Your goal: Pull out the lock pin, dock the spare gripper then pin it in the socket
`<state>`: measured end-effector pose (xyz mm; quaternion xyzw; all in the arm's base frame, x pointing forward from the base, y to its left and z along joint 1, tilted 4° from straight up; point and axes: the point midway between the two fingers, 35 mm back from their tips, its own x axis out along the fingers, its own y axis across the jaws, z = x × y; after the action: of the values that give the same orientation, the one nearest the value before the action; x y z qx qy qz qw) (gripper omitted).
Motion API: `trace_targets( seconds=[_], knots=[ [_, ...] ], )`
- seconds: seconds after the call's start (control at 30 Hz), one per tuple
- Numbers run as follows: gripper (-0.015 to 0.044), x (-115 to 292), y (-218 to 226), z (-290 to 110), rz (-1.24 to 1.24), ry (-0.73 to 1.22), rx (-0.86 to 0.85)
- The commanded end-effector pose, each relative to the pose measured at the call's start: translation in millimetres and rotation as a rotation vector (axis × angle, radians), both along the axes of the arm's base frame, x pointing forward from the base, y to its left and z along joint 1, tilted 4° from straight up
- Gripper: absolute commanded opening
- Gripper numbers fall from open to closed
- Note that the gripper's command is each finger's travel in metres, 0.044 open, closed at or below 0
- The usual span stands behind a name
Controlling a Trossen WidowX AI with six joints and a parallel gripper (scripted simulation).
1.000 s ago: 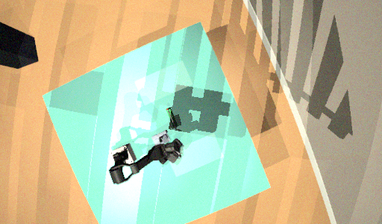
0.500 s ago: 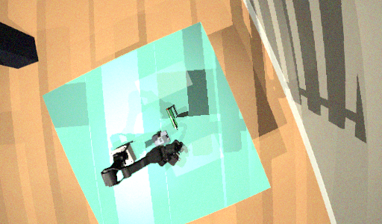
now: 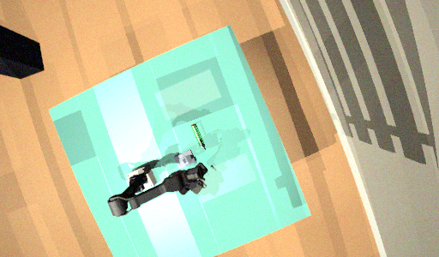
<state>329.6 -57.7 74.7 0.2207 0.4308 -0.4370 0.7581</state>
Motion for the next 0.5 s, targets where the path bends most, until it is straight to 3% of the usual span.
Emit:
trace_targets(
  seconds=[0.0, 0.23, 0.47],
  knots=[
    [0.0000, 0.1, 0.0, -0.5, 0.000, 0.000, 0.000],
    [0.0000, -1.2, 1.7, -1.1, 0.016, 0.014, -0.008],
    [0.0000, -14.8, 18.7, -5.9, 0.178, 0.159, -0.092]
  ],
)
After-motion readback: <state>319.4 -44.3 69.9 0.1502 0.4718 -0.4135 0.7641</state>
